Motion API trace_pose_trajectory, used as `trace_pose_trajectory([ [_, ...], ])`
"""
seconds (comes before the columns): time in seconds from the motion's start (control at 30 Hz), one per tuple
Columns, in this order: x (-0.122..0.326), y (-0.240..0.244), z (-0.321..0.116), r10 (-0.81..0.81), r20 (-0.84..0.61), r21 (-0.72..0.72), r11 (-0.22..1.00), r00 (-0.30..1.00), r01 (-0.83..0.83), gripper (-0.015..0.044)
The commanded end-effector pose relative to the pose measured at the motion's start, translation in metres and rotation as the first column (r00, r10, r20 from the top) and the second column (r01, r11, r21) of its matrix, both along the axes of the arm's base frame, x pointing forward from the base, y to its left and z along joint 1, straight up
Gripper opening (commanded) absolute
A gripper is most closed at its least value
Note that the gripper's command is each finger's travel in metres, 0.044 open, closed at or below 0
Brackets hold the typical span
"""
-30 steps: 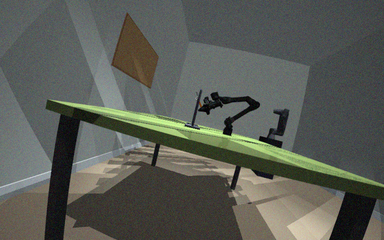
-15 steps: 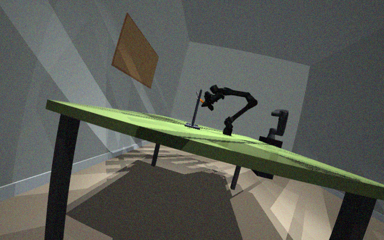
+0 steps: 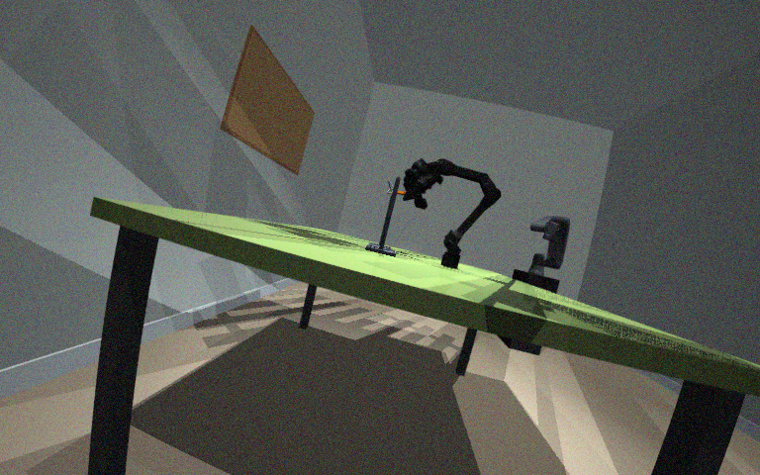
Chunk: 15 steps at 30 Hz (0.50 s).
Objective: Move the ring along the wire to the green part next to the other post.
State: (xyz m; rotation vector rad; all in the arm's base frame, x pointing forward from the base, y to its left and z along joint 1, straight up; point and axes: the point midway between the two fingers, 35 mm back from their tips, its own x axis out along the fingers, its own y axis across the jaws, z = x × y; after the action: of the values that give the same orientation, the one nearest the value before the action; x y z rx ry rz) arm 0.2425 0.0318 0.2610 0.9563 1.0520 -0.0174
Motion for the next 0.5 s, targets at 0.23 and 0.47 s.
trace_pose_trajectory([
  [0.23, 0.0013, 0.0035, 0.0188, 0.051, -0.05, 0.045, 0.998, 0.997, -0.048, -0.015],
  [0.47, 0.0009, 0.0019, 0.0179, 0.095, -0.046, -0.021, 0.995, 0.994, -0.096, -0.015],
])
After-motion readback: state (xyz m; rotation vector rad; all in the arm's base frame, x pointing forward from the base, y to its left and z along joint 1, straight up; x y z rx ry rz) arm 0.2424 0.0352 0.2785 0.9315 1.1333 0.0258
